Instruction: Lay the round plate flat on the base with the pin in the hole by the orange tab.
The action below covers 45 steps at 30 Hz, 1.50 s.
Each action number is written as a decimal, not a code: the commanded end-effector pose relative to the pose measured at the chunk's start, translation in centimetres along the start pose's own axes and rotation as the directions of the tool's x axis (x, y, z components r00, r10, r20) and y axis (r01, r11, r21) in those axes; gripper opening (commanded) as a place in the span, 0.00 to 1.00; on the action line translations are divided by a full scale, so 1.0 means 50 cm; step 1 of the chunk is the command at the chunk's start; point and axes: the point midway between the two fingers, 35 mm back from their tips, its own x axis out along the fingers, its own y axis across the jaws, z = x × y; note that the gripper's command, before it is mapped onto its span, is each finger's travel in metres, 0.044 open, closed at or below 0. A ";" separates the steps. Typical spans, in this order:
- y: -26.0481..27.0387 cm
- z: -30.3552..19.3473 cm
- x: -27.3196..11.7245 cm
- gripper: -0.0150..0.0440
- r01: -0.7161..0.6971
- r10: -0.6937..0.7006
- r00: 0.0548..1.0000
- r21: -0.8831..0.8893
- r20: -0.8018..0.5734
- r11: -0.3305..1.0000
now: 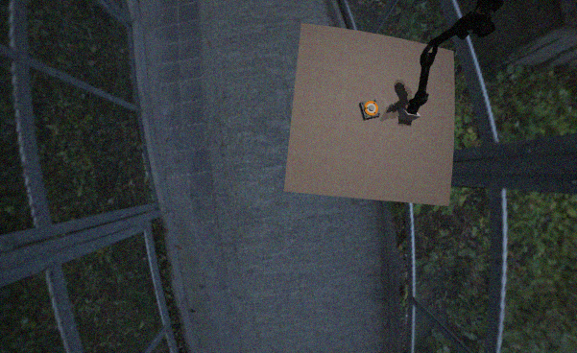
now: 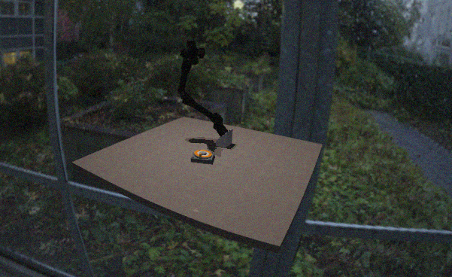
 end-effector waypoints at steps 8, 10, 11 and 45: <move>0.139 0.108 0.175 0.25 -0.200 0.213 0.974 0.150 -0.074 0.968; 0.184 0.122 0.218 0.25 -0.246 0.270 0.959 0.220 -0.088 0.944; 0.215 0.131 0.239 0.25 -0.278 0.311 0.945 0.255 -0.099 0.926; 1.080 0.002 0.268 0.25 0.037 0.964 -0.023 0.964 -0.264 0.265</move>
